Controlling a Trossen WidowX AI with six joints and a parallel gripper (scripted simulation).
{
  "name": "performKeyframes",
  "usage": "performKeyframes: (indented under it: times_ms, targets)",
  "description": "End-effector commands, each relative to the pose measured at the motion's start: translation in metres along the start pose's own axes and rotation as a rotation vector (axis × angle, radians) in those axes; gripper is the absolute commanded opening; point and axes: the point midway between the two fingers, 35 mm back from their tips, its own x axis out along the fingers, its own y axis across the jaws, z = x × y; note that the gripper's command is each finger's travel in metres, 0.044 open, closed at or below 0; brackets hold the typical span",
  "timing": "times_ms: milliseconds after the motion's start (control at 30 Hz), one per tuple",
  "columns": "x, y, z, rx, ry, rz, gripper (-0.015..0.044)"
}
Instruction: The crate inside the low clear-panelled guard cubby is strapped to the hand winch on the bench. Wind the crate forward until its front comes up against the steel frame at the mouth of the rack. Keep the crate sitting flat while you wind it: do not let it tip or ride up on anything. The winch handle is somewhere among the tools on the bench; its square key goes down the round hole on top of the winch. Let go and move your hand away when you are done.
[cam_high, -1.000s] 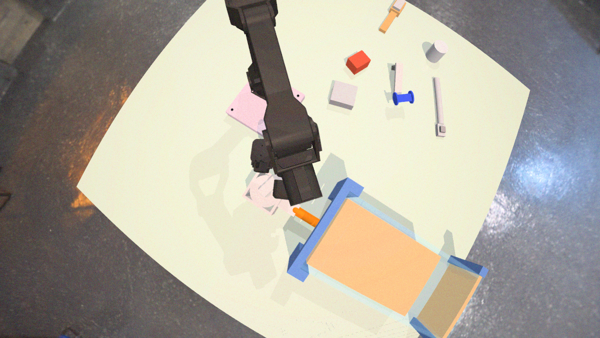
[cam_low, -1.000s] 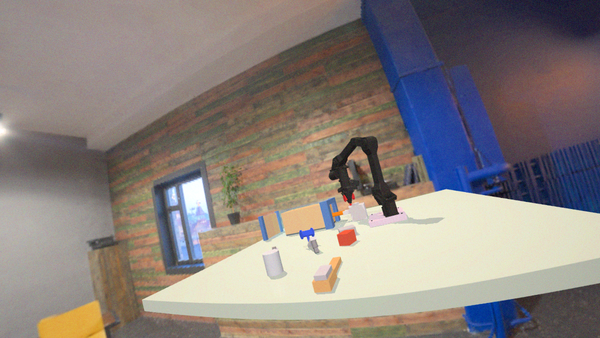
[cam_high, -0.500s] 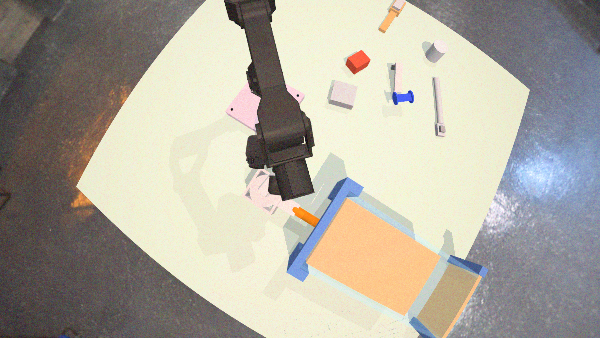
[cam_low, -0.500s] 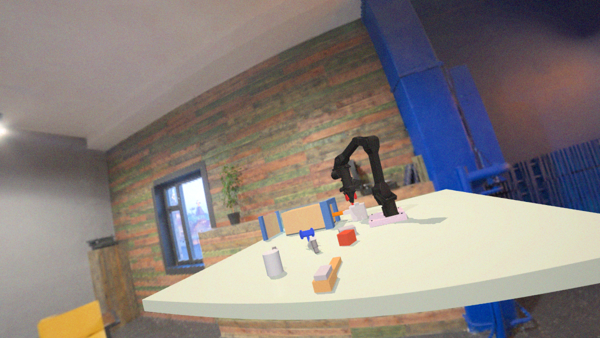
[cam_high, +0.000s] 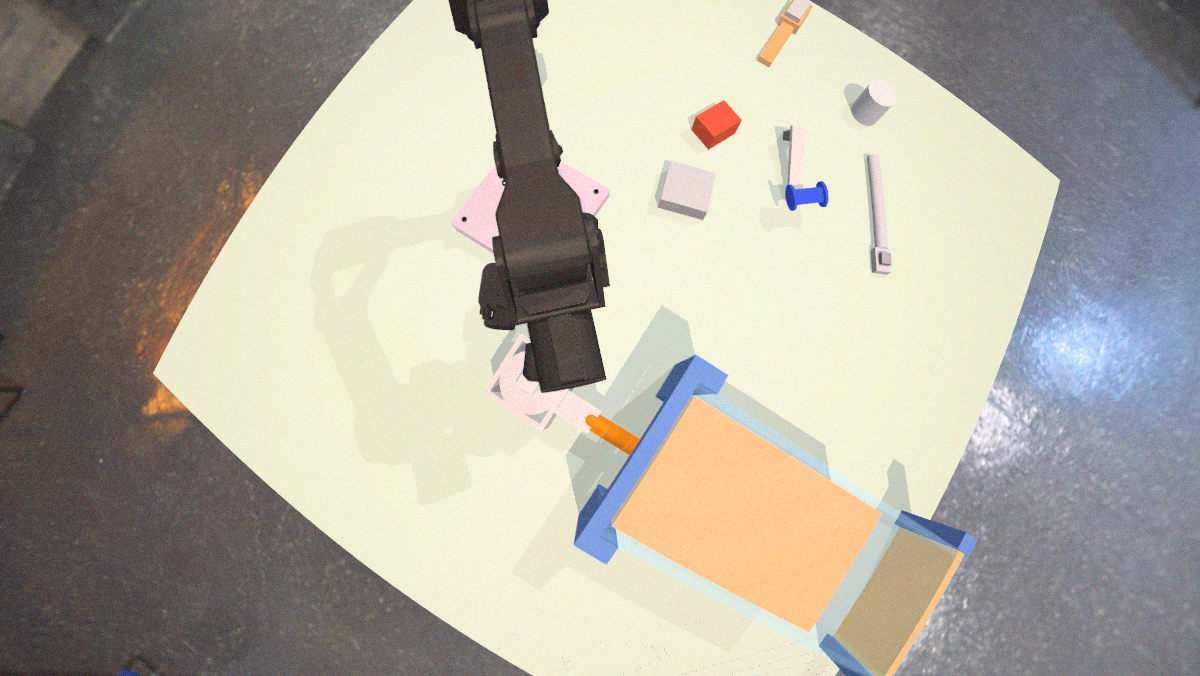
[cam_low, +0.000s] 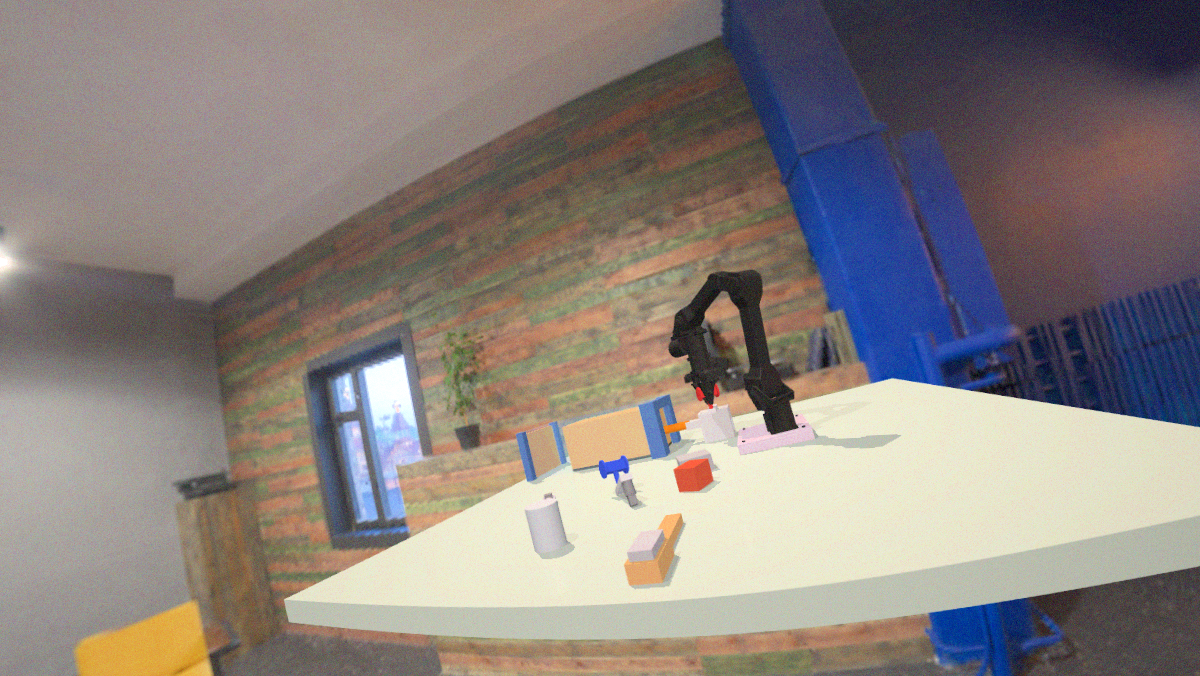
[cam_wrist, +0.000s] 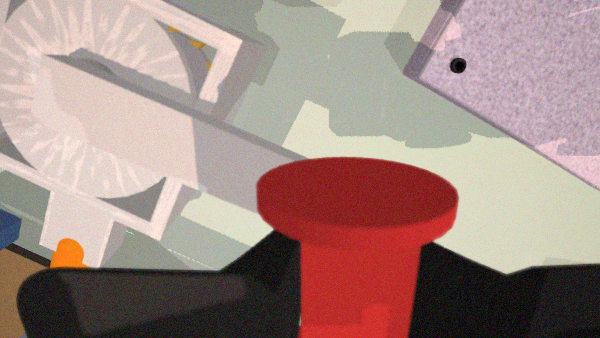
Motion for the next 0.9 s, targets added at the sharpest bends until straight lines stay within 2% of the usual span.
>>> performKeyframes:
  times_ms: [0,867]
  targets:
    - [0.0,-0.005,0.014,0.017,-0.032,-0.006,0.0]
    - [-0.001,-0.007,0.041,0.017,-0.035,-0.006,0.0]
